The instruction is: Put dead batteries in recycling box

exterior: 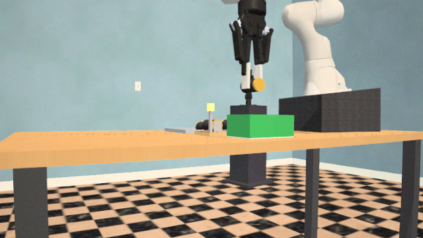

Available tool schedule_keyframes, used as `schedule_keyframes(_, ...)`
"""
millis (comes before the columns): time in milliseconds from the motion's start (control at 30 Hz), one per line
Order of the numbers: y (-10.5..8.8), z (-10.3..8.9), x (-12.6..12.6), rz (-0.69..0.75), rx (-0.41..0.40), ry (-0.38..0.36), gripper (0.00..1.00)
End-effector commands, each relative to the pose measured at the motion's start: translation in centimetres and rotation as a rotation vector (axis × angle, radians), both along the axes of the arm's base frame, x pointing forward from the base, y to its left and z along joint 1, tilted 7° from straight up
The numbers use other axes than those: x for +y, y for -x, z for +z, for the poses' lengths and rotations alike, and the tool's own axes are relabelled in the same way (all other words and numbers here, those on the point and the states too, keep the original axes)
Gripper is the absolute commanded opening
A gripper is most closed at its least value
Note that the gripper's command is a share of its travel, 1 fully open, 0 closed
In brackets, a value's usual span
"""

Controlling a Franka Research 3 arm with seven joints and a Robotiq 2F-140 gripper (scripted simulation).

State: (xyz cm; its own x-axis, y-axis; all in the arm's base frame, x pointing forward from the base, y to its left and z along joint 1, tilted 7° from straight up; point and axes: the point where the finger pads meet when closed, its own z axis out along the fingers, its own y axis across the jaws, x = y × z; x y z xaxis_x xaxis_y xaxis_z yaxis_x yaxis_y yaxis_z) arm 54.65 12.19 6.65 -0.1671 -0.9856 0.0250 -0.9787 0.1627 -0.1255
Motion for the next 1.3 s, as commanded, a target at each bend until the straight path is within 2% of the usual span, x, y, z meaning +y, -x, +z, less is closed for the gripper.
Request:
schedule_keyframes(0, 0.0, 0.0, 0.0, -0.020, 0.001, -0.003, 0.16)
schedule_keyframes(400, 0.0, 0.0, 0.0, -0.019, 0.001, -0.003, 0.16)
schedule_keyframes(467, -0.1, -1.0, -0.1, -0.019, 0.001, -0.003, 0.16)
schedule_keyframes(567, -0.5, -3.9, -0.2, -0.019, 0.001, -0.003, 0.16)
schedule_keyframes(633, -0.6, -4.9, -0.2, -0.019, 0.001, -0.003, 0.16)
schedule_keyframes(1267, -0.6, -5.0, -0.2, -0.019, 0.001, -0.003, 0.16)
